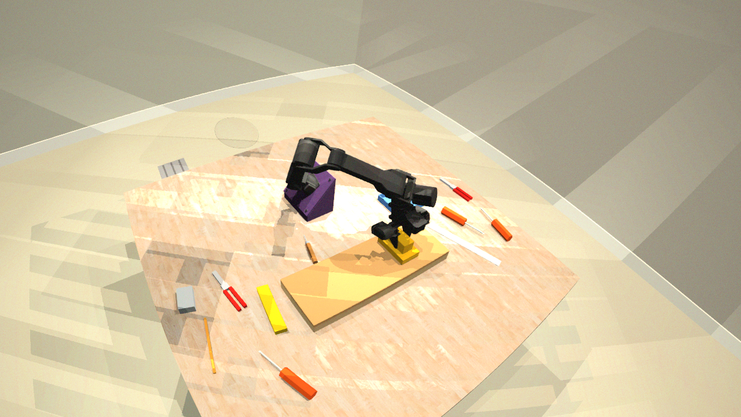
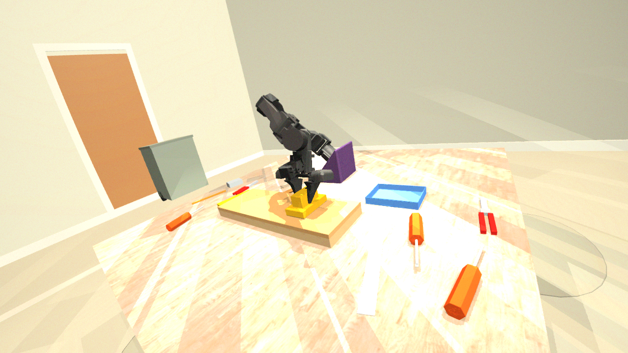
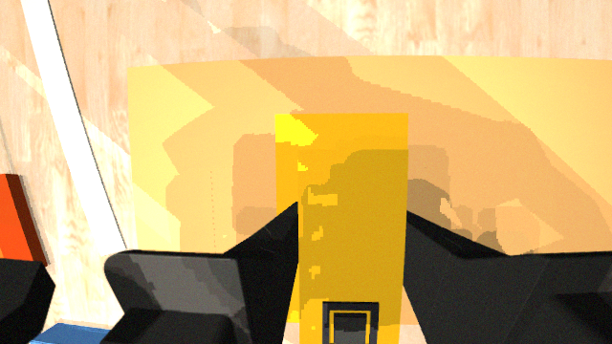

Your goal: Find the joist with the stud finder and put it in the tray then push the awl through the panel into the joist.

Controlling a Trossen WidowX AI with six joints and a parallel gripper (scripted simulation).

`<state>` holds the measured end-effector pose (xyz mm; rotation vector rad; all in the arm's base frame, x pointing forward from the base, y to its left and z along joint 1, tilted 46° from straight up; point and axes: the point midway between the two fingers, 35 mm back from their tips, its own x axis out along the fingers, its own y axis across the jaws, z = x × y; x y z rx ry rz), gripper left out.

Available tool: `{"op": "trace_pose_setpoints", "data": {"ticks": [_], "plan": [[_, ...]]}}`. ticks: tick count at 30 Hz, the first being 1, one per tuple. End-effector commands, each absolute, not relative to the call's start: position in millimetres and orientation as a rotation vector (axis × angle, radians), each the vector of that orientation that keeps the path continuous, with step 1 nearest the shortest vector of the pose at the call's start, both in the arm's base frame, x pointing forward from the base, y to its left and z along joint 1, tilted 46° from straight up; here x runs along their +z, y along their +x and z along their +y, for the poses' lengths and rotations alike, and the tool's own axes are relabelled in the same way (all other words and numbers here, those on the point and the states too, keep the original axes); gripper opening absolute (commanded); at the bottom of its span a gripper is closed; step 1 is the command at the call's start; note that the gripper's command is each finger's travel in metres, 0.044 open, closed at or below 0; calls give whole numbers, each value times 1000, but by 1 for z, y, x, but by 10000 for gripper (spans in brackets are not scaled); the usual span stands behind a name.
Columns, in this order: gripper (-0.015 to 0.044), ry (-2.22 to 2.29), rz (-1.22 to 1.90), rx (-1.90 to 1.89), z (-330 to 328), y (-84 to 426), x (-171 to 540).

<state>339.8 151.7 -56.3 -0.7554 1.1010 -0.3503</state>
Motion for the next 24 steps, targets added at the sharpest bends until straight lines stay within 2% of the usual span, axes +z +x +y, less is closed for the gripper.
{"op": "trace_pose_setpoints", "data": {"ticks": [1,24], "plan": [[0,-762,1094,-354,140,341,-43],[0,-766,1094,-357,80,351,17]]}}
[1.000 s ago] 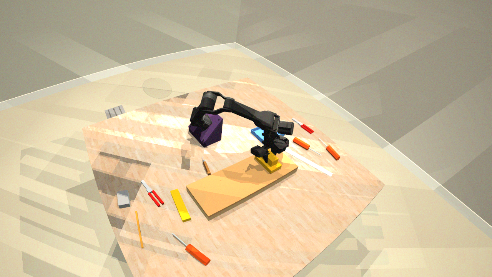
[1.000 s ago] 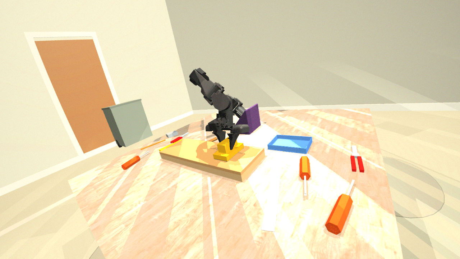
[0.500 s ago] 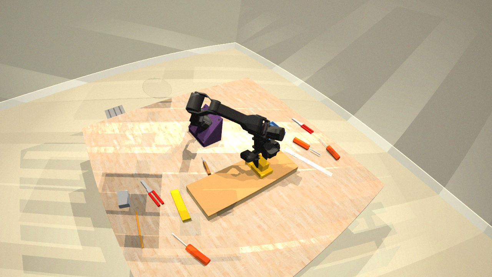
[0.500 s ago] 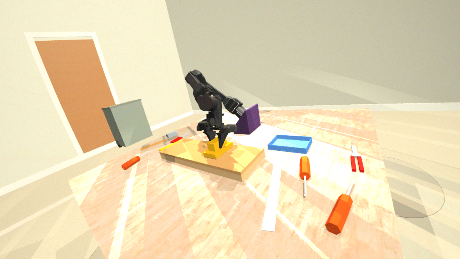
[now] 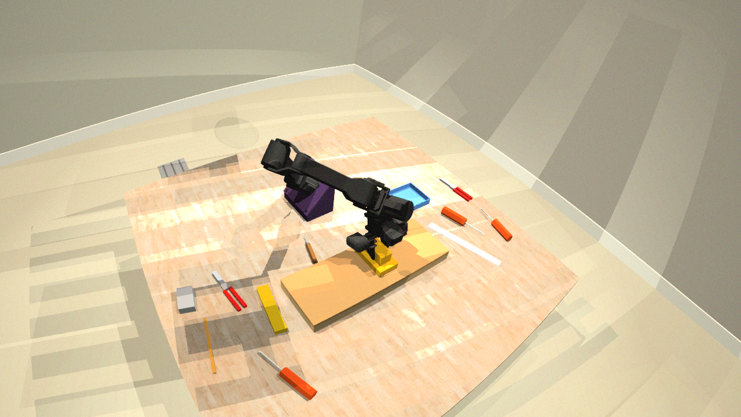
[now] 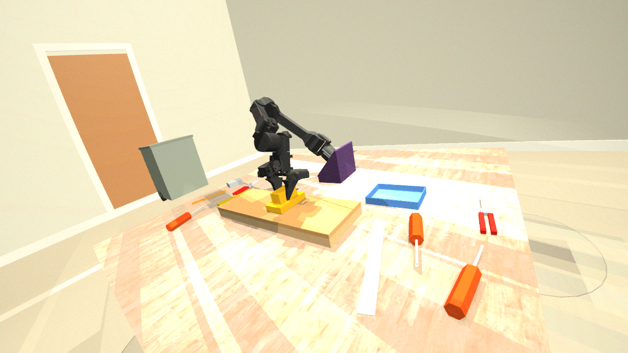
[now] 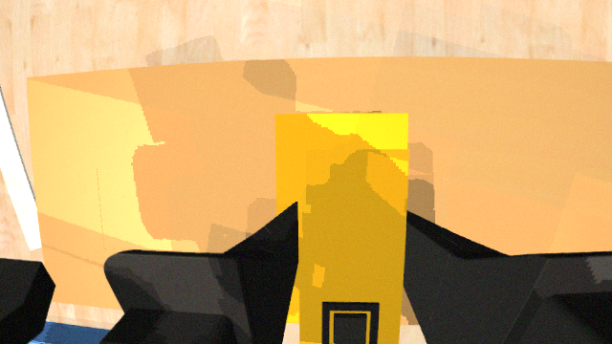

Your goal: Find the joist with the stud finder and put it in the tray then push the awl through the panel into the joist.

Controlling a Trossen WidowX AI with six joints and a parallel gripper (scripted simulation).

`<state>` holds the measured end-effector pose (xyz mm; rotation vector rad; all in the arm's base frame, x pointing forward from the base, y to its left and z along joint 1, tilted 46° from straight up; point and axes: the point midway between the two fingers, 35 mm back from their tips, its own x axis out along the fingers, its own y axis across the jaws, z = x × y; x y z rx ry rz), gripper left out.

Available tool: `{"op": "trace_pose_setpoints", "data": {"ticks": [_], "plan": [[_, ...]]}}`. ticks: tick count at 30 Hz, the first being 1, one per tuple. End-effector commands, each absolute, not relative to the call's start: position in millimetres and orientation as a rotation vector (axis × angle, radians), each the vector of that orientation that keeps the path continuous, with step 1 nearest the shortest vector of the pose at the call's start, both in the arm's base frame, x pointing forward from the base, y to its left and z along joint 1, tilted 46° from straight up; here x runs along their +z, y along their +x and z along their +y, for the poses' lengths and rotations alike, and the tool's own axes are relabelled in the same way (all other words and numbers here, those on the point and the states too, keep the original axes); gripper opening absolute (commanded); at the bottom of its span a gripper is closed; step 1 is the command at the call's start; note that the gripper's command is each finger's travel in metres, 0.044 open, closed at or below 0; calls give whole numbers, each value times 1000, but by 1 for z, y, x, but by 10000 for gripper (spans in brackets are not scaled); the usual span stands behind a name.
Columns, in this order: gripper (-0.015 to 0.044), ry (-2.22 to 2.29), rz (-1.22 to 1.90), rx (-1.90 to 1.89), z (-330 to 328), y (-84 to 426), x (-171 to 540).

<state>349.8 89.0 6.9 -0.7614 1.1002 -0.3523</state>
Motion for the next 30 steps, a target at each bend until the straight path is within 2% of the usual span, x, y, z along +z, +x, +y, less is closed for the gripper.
{"op": "trace_pose_setpoints", "data": {"ticks": [1,30], "plan": [[0,-766,1094,-357,77,351,20],[0,-770,1093,-360,2,362,97]]}}
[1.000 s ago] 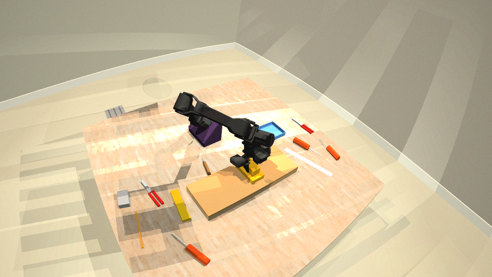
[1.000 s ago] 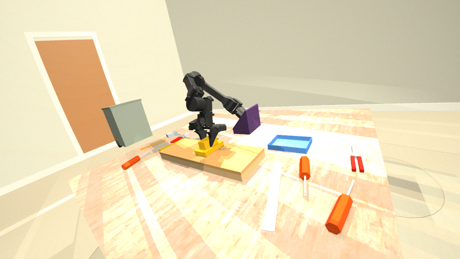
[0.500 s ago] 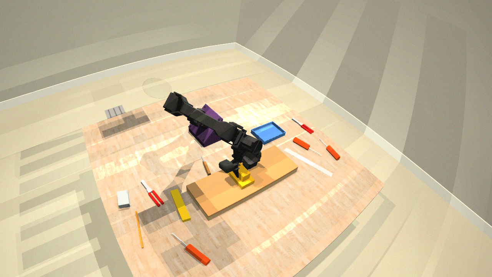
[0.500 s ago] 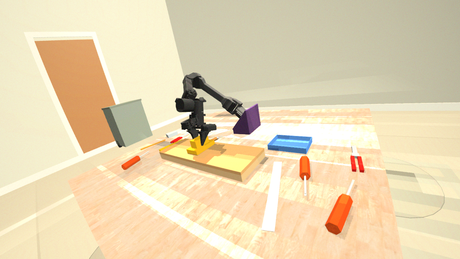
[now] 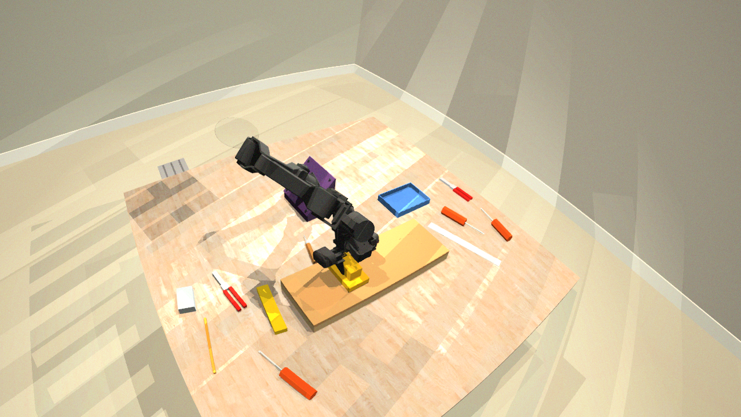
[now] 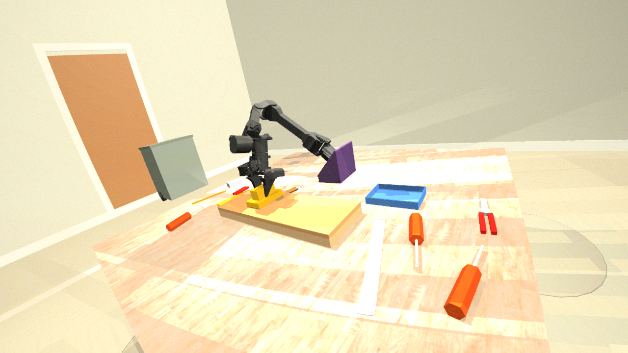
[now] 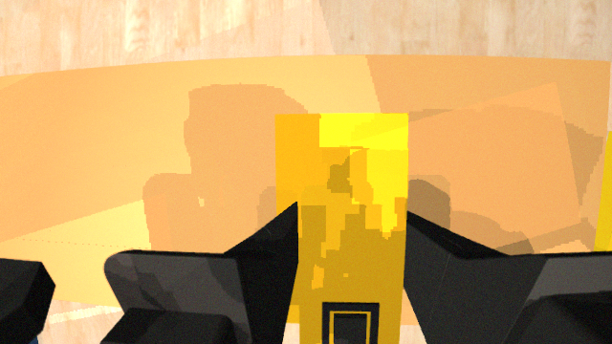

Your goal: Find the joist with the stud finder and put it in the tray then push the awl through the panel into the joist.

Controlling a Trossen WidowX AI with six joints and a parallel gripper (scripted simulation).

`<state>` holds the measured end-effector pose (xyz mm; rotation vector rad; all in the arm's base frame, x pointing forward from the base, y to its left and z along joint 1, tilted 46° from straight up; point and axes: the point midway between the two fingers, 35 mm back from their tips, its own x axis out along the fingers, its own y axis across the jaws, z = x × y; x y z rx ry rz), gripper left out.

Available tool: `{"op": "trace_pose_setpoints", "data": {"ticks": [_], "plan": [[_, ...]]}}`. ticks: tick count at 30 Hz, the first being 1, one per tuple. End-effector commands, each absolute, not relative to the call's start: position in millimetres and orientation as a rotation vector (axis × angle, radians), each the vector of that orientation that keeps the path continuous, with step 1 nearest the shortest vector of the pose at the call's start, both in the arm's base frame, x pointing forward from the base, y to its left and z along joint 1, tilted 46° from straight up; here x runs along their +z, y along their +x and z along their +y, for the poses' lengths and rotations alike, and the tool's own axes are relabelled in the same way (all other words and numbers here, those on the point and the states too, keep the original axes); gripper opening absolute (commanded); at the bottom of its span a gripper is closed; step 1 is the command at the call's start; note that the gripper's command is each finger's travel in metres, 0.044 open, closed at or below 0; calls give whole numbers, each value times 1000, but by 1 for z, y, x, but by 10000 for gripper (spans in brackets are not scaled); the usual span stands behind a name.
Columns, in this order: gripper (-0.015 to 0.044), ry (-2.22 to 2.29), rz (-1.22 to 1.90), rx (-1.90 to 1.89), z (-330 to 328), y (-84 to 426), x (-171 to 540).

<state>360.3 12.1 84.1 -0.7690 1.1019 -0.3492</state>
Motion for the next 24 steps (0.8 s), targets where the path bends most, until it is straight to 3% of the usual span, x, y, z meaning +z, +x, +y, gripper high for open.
{"op": "trace_pose_setpoints", "data": {"ticks": [1,24], "plan": [[0,-770,1093,-360,-1,363,99],[0,-773,1091,-363,-60,372,161]]}}
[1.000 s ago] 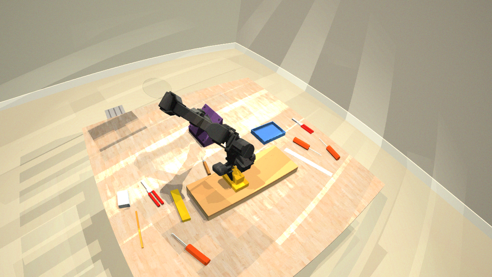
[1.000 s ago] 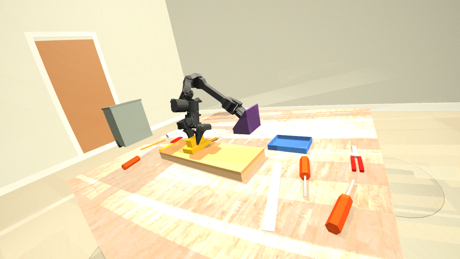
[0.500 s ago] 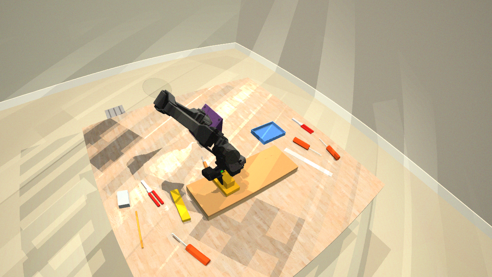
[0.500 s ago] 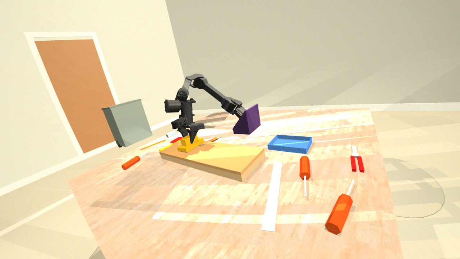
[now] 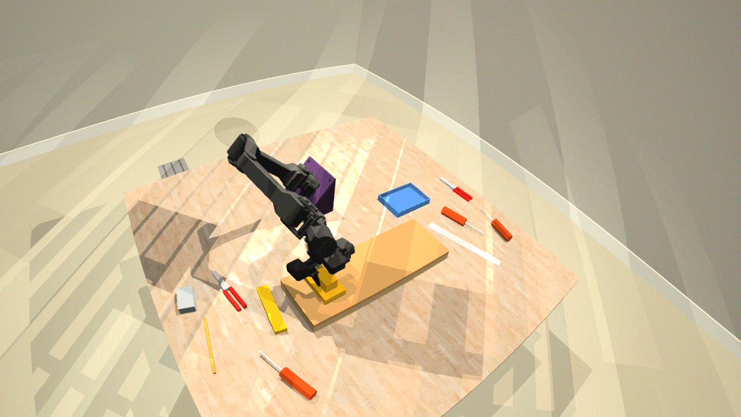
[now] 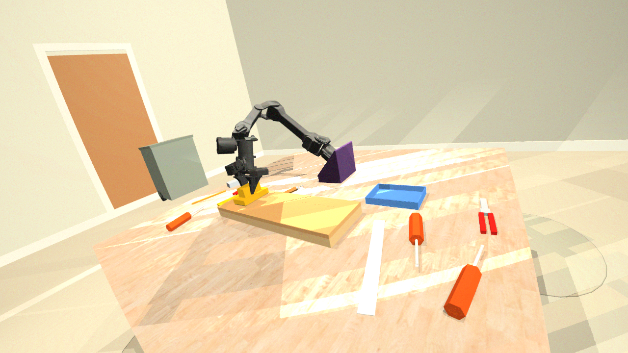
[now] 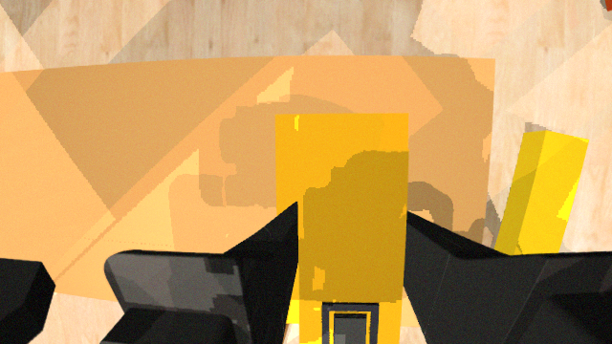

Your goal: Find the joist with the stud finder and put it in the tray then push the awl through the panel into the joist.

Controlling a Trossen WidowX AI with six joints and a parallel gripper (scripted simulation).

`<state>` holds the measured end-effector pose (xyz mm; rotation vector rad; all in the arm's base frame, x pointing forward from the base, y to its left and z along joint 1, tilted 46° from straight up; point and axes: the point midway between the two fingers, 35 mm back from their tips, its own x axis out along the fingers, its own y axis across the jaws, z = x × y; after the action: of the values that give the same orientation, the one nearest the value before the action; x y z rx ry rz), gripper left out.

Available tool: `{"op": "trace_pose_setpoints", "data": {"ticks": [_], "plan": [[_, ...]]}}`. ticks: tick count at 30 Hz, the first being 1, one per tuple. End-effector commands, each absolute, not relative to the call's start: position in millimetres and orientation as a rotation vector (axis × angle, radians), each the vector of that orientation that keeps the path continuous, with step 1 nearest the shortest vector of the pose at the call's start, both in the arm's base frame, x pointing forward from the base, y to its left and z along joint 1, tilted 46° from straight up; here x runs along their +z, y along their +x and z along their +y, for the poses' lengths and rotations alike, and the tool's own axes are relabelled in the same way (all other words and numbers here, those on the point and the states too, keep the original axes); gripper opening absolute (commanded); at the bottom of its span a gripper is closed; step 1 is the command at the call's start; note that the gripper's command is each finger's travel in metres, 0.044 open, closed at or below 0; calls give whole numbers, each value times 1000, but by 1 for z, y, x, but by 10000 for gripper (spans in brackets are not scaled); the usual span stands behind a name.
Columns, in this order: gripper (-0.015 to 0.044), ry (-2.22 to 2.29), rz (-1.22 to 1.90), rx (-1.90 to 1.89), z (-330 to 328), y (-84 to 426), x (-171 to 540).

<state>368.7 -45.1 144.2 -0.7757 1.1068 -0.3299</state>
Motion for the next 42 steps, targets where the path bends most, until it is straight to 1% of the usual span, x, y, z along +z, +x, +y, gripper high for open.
{"op": "trace_pose_setpoints", "data": {"ticks": [1,31,42], "plan": [[0,-773,1091,-363,-62,372,164],[0,-774,1099,-349,-65,372,167],[0,-767,1101,-352,-33,368,199]]}}
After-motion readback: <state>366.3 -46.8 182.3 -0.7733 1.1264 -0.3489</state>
